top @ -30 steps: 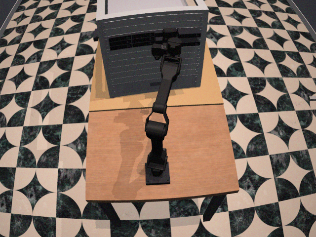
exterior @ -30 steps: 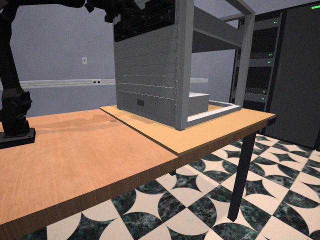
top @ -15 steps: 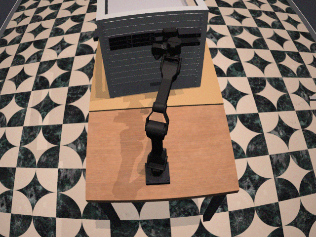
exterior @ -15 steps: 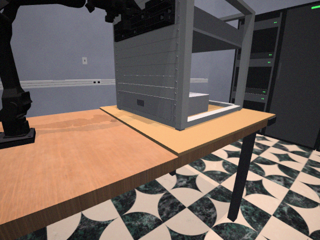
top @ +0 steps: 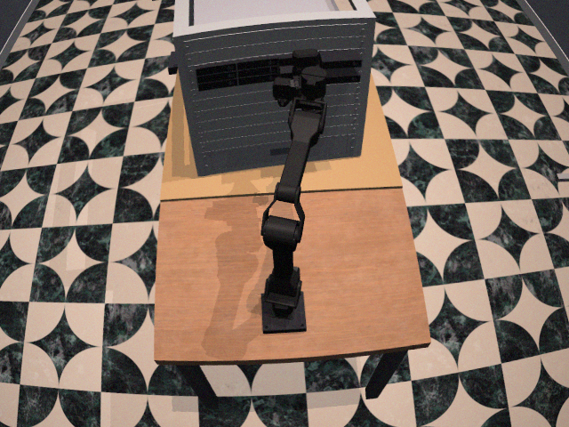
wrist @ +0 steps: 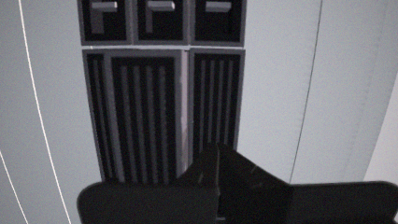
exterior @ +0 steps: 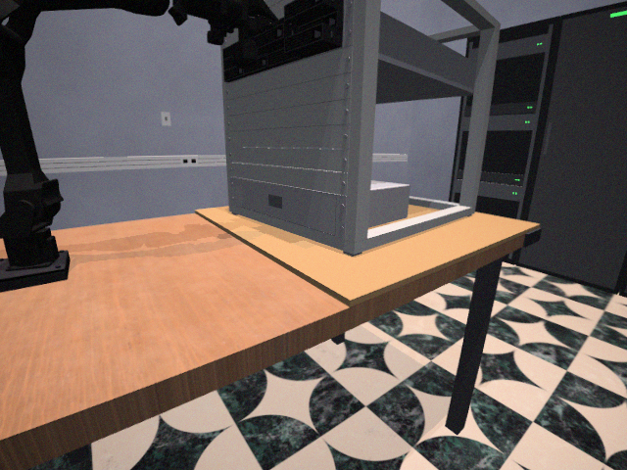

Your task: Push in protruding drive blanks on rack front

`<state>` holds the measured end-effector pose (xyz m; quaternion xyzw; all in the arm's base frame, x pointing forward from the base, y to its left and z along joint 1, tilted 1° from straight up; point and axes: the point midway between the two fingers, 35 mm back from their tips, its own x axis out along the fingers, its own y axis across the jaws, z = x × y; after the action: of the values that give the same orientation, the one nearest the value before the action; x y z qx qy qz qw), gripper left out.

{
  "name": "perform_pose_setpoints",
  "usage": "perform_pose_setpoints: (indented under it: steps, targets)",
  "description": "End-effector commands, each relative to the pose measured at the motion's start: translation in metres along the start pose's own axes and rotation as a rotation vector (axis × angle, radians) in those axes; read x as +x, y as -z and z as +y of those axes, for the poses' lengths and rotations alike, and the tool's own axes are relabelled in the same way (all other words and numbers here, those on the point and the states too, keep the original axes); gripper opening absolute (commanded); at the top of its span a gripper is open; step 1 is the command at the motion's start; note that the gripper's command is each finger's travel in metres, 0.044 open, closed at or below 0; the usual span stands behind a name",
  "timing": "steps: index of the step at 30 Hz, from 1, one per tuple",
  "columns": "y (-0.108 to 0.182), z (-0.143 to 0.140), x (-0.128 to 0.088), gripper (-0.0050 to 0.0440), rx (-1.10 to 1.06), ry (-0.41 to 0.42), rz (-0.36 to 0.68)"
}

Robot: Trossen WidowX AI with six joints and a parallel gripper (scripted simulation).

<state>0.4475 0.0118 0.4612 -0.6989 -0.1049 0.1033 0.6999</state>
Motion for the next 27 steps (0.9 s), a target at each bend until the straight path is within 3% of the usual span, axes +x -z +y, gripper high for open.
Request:
perform_pose_setpoints:
  steps: [1,27]
  targets:
    - [-0.0004,-0.0067,0.0003,-0.005,-0.011,0.015,0.003]
    - [-0.0002,-0.0057,0.0039,-0.005,-0.011,0.015,0.003]
